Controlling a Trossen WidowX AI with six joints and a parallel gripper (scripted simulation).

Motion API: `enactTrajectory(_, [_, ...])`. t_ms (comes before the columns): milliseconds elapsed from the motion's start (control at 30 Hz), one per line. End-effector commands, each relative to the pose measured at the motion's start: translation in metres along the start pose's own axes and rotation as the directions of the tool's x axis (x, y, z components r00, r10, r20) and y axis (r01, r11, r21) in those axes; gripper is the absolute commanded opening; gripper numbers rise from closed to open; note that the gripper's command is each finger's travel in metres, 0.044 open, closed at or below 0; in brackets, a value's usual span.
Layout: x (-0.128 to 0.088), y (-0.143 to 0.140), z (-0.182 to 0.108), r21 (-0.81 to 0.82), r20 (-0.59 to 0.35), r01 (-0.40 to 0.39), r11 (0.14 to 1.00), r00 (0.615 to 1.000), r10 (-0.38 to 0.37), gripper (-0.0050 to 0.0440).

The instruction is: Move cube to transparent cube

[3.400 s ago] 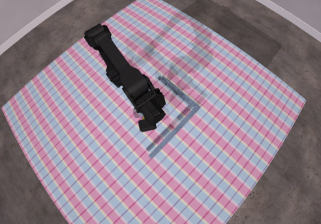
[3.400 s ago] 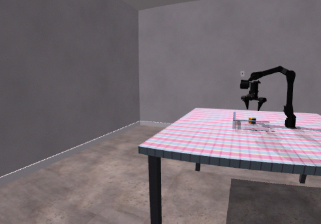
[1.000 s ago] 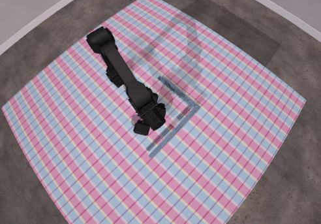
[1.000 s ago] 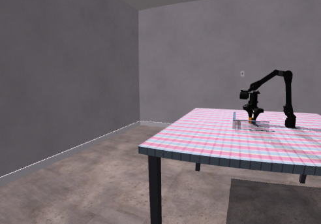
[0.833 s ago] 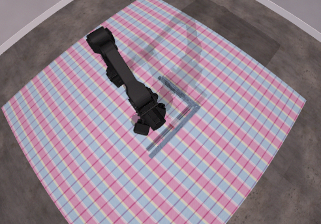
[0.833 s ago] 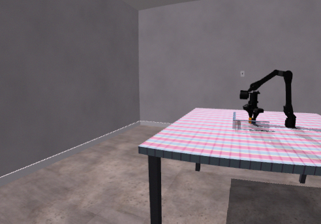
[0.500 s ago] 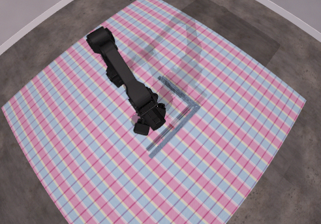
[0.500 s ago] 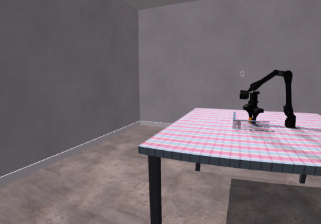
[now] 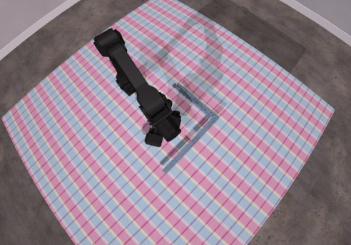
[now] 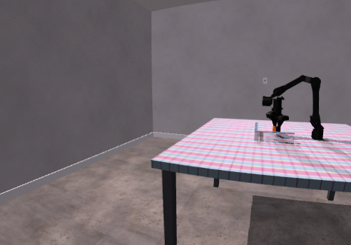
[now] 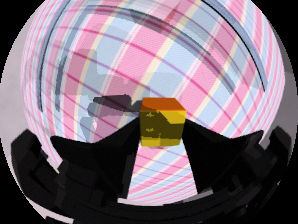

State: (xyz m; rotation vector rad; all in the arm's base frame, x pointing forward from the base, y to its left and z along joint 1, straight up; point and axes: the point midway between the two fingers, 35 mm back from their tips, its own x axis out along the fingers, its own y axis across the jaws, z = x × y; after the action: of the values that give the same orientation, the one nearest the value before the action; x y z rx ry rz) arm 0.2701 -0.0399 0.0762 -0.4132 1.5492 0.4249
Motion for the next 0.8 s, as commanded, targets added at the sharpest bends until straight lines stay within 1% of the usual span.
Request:
enactTrajectory(0, [-0.0158, -0.0033, 0.0043, 0.003, 0.034, 0.027, 1.000, 0.999, -0.027, 0.0000])
enactTrajectory(133, [-0.0149, -0.0033, 0.0042, 0.005, 0.055, 0.023, 1.000, 0.998, -0.023, 0.0000])
enactTrajectory(300, [-0.0111, -0.0036, 0.0037, 0.014, 0.162, 0.007, 1.000, 0.987, -0.009, 0.0000])
enactTrajectory(367, [-0.0111, -0.0036, 0.0037, 0.014, 0.162, 0.007, 1.000, 0.987, -0.009, 0.0000])
enactTrajectory(400, [-0.0105, -0.0037, 0.0036, 0.015, 0.186, 0.005, 1.000, 0.983, -0.008, 0.0000])
enactTrajectory(567, [-0.0082, -0.0040, 0.0029, 0.016, 0.302, 0.000, 1.000, 0.953, -0.005, 0.0000])
enactTrajectory(767, [-0.0074, -0.0042, 0.0017, 0.010, 0.435, 0.010, 1.000, 0.900, -0.013, 0.0000])
